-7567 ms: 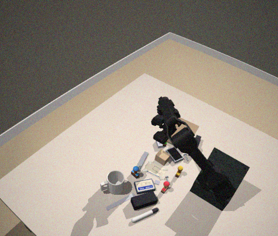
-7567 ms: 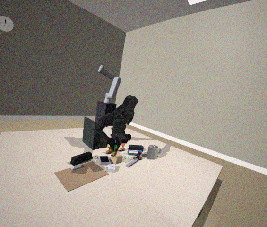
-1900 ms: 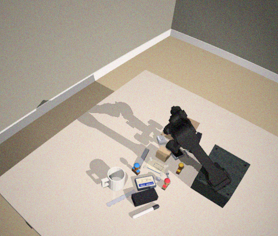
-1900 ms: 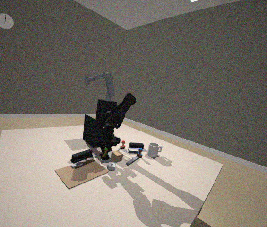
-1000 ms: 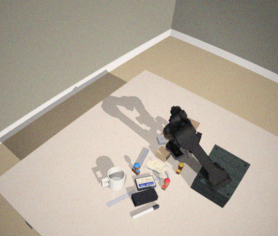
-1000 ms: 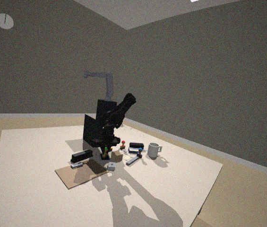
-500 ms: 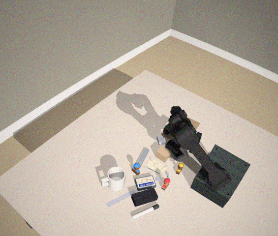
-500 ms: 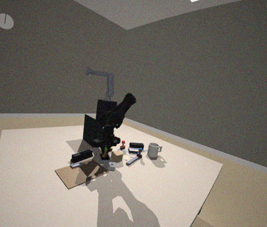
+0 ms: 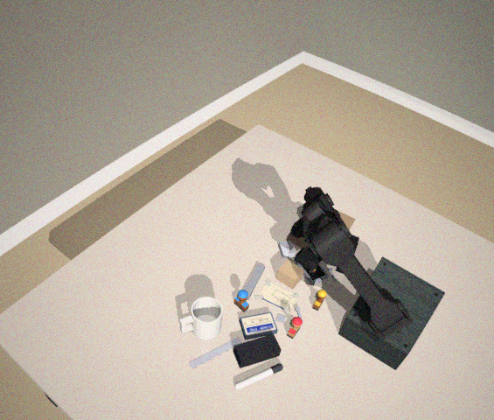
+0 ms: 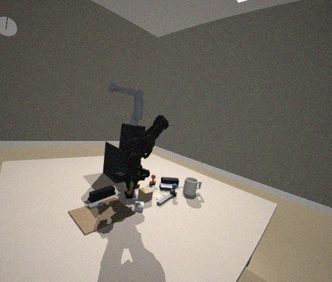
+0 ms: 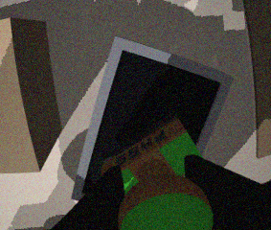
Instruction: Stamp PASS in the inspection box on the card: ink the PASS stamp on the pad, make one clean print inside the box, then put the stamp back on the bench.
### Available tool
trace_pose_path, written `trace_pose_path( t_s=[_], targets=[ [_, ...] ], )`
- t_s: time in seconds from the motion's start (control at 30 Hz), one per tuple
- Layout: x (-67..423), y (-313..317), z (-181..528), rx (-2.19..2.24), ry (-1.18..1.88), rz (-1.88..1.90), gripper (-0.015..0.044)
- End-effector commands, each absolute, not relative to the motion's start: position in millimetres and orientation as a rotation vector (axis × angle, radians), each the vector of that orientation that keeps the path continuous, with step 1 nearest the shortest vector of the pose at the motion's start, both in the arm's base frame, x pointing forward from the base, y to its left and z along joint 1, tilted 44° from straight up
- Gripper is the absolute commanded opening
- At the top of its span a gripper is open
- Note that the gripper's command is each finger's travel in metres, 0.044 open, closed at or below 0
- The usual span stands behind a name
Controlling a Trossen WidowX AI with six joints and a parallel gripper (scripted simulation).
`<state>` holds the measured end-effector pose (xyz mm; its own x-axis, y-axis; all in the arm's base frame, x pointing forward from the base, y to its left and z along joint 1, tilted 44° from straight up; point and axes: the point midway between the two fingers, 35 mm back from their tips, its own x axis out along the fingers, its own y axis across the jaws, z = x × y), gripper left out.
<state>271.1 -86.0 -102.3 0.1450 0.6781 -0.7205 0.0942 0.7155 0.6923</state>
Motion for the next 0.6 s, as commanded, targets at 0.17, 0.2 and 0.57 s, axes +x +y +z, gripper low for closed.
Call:
trace_pose_path(
  t_s=[0.17, 0.2, 0.57],
  targets=[
    [271, -94, -95, 0.689, 1.383, 0.474, 0.0000],
    [271, -95, -93, 0.689, 1.383, 0.473, 0.0000],
    [268, -107, -81, 0.688, 1.383, 0.472, 0.0000]
  ],
)
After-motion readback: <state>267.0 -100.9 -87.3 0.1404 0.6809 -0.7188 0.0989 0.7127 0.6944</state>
